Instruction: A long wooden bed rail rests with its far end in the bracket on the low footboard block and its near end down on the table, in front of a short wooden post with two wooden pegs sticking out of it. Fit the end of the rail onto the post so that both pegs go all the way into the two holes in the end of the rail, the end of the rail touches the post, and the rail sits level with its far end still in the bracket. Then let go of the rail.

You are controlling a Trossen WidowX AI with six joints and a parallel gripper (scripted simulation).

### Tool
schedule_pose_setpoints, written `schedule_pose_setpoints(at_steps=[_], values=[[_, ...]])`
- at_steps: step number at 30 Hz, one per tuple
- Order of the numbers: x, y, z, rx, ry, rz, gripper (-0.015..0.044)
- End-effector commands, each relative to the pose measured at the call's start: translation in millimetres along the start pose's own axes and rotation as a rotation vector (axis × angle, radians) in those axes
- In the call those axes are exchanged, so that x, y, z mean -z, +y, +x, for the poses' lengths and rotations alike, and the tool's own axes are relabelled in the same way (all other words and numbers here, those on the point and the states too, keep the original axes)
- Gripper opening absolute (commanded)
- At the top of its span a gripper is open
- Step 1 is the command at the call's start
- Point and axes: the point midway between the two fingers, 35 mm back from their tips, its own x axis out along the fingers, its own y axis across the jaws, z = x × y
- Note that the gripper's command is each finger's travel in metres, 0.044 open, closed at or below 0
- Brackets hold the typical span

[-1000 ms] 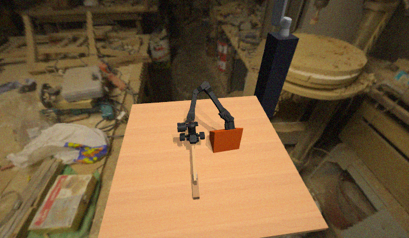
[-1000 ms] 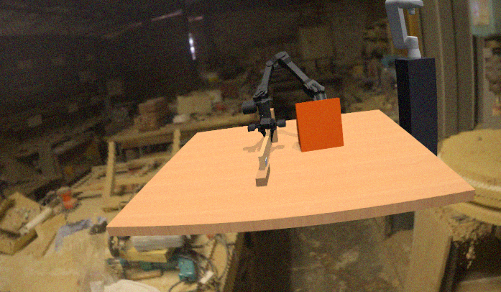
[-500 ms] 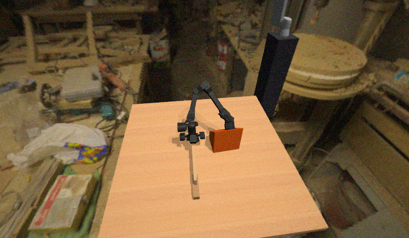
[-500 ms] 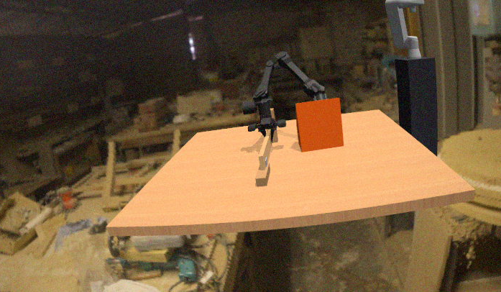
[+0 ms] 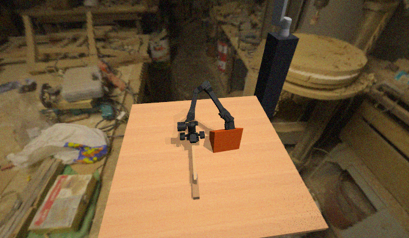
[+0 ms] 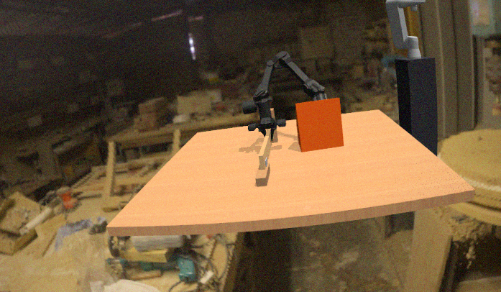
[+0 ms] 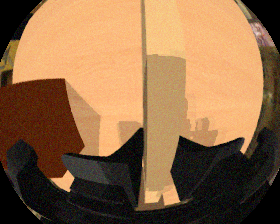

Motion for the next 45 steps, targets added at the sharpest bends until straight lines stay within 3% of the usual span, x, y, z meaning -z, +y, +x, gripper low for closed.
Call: schedule_pose_setpoints(at_steps=[1,45], values=[[3,-1,-3,0.007,-0.003,0.0,0.0],[16,-2,-1,0.007,-0.002,0.0,0.0]])
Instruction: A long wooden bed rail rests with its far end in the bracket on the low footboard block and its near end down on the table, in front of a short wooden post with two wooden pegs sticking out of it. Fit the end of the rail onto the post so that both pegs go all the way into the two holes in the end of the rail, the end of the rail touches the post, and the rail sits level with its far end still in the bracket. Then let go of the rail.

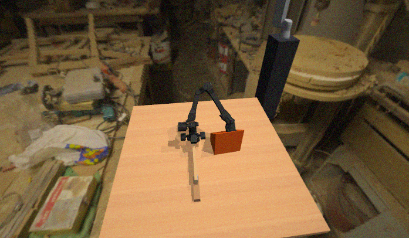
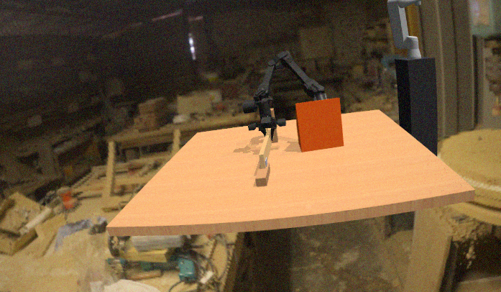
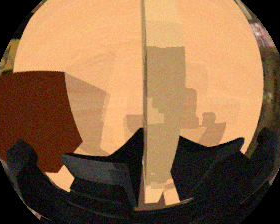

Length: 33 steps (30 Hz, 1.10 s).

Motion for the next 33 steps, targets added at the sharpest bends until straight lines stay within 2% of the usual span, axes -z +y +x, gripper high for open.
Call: schedule_pose_setpoints(at_steps=[1,33], values=[[3,-2,-2,0.008,0.001,0.002,0.0],[13,-1,-3,0.008,0.002,0.002,0.0]])
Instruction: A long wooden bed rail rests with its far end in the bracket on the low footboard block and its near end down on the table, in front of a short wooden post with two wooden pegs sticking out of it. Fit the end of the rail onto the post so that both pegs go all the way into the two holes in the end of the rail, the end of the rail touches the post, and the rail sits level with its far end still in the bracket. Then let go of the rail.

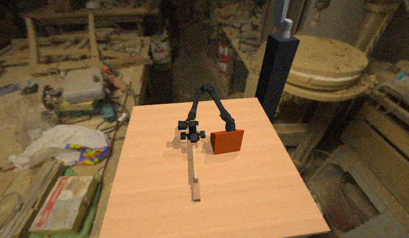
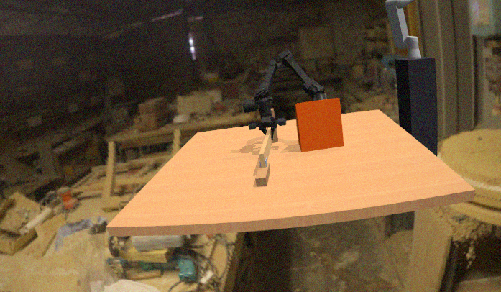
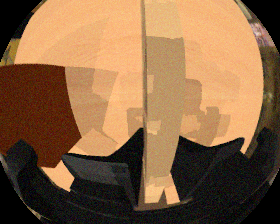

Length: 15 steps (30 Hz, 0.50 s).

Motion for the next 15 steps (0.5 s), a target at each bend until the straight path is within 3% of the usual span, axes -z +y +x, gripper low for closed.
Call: schedule_pose_setpoints(at_steps=[1,15], values=[[2.9,-1.6,-1.9,0.009,0.0,0.001,0.0],[7.3,-1.7,-1.8,0.009,0.0,0.001,0.0]])
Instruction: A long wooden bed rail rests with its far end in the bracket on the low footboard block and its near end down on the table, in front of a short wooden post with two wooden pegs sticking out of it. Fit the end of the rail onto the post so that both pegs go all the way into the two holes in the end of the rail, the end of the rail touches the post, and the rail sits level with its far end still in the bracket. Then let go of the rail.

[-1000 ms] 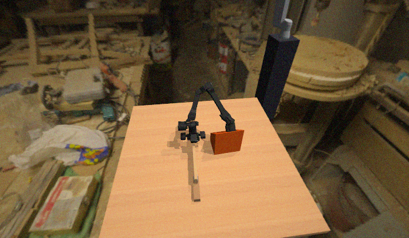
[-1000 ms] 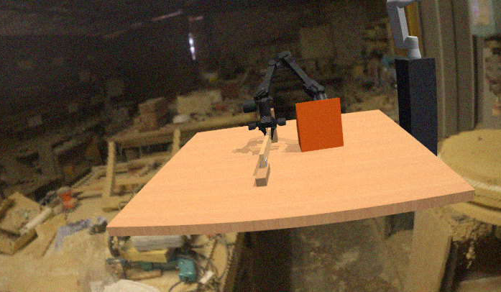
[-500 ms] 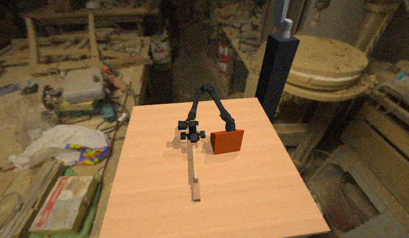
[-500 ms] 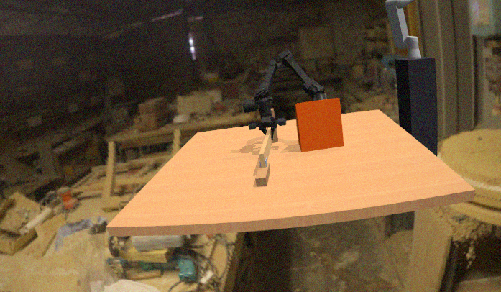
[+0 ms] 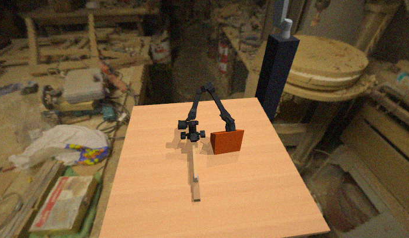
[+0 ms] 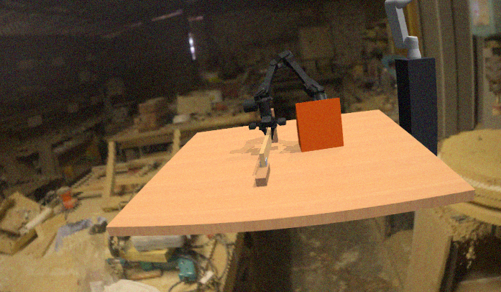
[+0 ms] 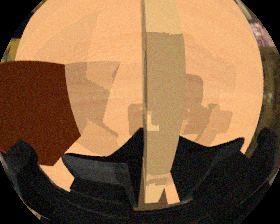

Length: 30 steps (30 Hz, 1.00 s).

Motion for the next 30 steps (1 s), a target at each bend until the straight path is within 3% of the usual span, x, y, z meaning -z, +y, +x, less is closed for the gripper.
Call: schedule_pose_setpoints(at_steps=[1,21,30], values=[[3.2,-1.4,-2.3,0.008,0.001,0.001,0.0],[9.6,-1.3,-3.0,0.008,0.001,0.001,0.0],[6.9,-0.1,-0.7,0.0,0.002,0.0,0.0236]])
